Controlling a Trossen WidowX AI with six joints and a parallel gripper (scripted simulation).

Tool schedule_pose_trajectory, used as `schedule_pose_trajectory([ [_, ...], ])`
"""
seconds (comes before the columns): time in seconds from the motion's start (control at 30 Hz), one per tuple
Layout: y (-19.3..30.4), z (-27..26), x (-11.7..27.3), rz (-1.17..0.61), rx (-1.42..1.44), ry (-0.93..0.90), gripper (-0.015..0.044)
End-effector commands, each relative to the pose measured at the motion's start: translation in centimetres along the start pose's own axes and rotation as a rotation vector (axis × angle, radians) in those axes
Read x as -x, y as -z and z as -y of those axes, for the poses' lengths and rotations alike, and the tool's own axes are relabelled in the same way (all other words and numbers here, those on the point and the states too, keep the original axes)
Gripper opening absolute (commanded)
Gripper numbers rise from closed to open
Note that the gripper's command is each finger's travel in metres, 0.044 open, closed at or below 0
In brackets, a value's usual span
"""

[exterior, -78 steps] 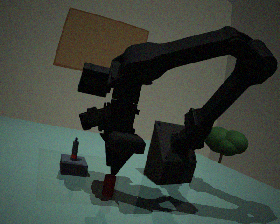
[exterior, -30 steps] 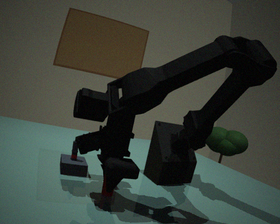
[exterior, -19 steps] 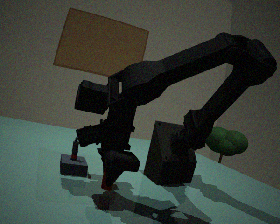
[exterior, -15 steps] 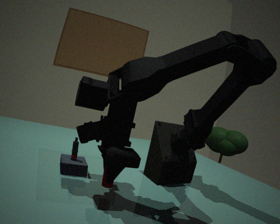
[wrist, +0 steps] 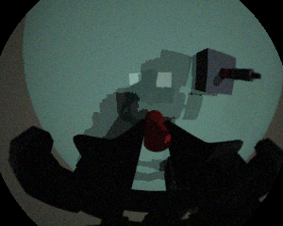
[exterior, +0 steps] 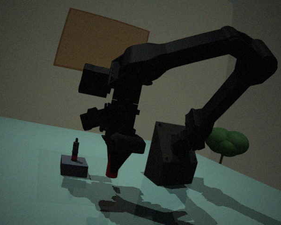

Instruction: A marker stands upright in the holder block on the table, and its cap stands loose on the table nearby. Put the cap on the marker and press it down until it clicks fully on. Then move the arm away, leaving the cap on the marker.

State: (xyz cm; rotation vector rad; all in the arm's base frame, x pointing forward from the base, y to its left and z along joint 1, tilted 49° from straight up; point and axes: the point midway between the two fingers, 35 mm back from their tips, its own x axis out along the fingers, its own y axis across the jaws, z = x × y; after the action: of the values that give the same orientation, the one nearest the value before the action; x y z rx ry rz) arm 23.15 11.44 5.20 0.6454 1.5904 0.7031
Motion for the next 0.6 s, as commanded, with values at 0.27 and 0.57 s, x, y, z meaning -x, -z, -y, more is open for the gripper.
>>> schedule_pose_trajectory([
  [0.27,-1.0,0.5,1.3,0.005,0.000,0.004,0.0000],
  [0.57,-2.9,2.2,2.4,0.010,-0.004,0.012,0.0000],
])
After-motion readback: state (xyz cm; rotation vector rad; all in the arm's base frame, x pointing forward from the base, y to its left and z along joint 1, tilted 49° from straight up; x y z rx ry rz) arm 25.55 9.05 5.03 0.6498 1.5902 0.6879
